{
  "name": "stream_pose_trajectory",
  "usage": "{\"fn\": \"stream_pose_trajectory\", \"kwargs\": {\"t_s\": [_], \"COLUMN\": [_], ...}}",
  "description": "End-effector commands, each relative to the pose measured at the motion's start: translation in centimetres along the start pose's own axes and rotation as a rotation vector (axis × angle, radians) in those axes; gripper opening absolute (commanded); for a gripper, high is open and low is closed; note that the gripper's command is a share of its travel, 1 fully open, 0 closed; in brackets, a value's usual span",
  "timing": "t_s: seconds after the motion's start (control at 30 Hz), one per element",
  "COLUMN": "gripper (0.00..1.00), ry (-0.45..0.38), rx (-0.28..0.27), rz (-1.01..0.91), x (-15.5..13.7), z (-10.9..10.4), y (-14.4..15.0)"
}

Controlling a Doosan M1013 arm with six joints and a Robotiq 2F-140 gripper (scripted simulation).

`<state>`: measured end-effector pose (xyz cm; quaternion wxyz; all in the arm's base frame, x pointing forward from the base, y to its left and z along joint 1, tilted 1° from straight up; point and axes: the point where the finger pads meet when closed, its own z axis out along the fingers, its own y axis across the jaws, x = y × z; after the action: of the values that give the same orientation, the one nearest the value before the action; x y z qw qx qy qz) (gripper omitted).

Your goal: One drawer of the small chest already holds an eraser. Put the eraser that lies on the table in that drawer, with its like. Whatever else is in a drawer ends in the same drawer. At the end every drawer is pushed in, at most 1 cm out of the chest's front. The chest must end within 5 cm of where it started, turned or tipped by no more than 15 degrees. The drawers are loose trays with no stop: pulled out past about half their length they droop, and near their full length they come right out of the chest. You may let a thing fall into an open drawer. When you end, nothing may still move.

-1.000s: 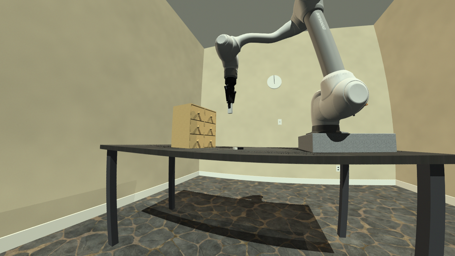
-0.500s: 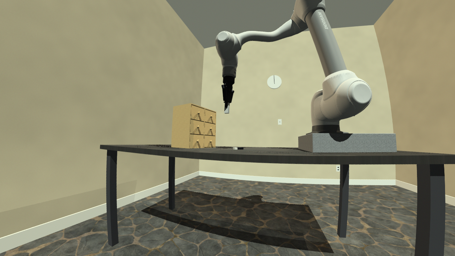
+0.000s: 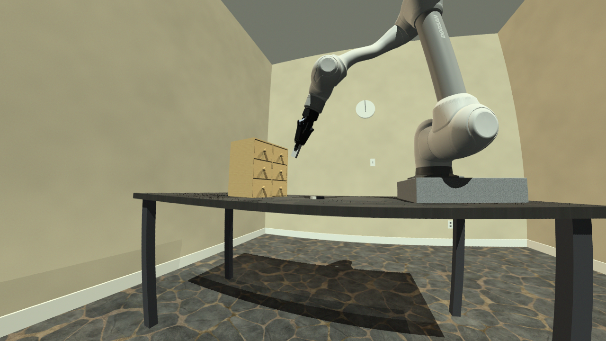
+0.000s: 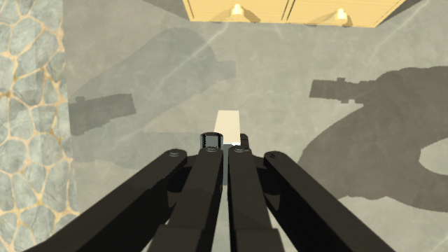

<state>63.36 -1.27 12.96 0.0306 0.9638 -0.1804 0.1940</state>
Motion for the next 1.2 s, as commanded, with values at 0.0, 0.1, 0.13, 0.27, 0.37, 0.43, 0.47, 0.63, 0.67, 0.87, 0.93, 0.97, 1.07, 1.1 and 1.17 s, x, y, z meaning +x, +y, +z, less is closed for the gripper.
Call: {"fn": "stream_pose_trajectory", "kwargs": {"t_s": [0.0, 0.1, 0.13, 0.27, 0.37, 0.43, 0.47, 0.63, 0.67, 0.87, 0.93, 0.97, 1.07, 1.1, 1.17], "gripper": [0.00, 0.00, 0.00, 0.00, 0.00, 0.00, 0.00, 0.00, 0.00, 0.00, 0.00, 0.00, 0.00, 0.00, 0.00], "ry": [0.139, 0.200, 0.217, 0.277, 0.316, 0.329, 0.329, 0.396, 0.411, 0.519, 0.567, 0.572, 0.582, 0.588, 0.603], "rx": [-0.022, -0.023, -0.022, -0.022, -0.023, -0.023, -0.023, -0.024, -0.023, -0.021, -0.021, -0.021, -0.020, -0.021, -0.023], "rz": [0.003, 0.003, 0.002, 0.001, 0.001, 0.001, 0.001, 0.000, 0.000, -0.001, -0.002, -0.003, -0.005, -0.006, -0.007], "x": [0.4, 0.7, 0.8, 1.0, 1.2, 1.2, 1.2, 1.5, 1.6, 2.1, 2.3, 2.4, 2.6, 2.7, 2.9], "z": [1.4, 2.0, 2.2, 2.9, 3.3, 3.4, 3.4, 4.2, 4.3, 5.5, 6.0, 6.3, 6.6, 6.9, 7.4], "y": [0.2, 0.2, 0.2, 0.2, 0.2, 0.2, 0.2, 0.3, 0.3, 0.2, 0.3, 0.3, 0.3, 0.3, 0.3]}}
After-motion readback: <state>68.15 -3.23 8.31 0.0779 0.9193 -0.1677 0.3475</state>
